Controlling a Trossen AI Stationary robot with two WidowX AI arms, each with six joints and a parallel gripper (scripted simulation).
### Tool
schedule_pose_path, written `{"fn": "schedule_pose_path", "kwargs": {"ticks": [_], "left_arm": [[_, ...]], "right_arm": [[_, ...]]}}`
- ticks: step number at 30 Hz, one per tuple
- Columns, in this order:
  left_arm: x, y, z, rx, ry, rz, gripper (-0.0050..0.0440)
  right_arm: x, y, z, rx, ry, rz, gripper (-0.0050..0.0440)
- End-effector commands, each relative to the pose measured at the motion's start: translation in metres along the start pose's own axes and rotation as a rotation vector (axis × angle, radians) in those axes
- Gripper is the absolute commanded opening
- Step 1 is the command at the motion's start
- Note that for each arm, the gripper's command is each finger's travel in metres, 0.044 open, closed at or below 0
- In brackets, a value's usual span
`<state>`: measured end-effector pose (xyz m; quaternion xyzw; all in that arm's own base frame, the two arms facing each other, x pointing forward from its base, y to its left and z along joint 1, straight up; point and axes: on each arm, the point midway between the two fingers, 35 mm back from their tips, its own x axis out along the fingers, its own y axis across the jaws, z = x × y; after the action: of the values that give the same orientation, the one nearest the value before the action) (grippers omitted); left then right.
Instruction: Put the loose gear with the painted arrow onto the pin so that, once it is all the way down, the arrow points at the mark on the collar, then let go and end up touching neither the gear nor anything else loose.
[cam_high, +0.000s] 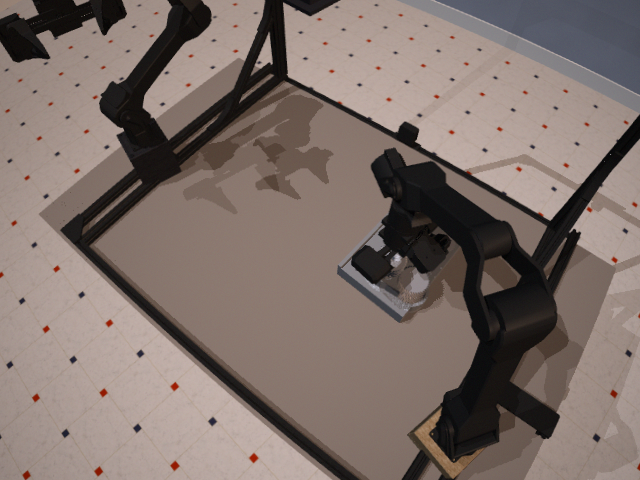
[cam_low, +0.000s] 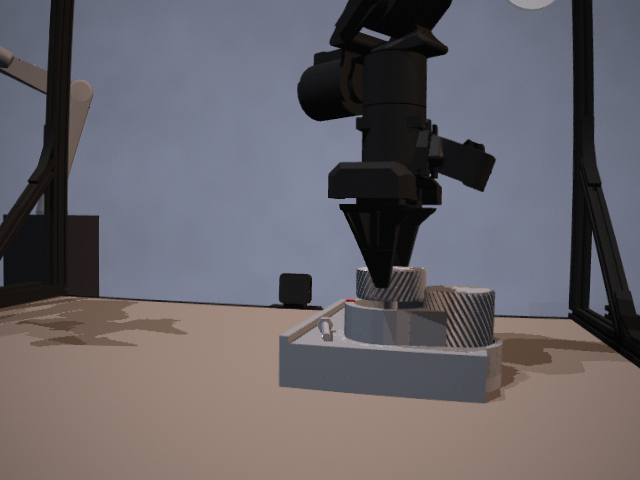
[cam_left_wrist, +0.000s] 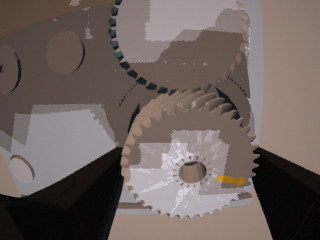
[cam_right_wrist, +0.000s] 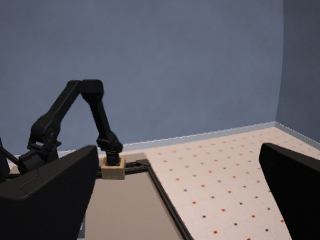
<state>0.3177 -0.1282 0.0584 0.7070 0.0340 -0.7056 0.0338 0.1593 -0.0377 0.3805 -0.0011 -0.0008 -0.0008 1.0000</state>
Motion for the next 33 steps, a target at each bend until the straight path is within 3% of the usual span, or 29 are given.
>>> {"fn": "schedule_pose_path", "kwargs": {"ticks": [1,33], "left_arm": [[0.001,0.0,0.0,0.009,-0.002,0.0,0.0],[0.012,0.0,0.0,0.224,-0.002,0.0,0.0]], "right_arm": [[0.0,0.0,0.0,0.003,0.0,0.001,0.04],[0.0,0.0,0.0,0.003,0.0,0.001,0.04]]}}
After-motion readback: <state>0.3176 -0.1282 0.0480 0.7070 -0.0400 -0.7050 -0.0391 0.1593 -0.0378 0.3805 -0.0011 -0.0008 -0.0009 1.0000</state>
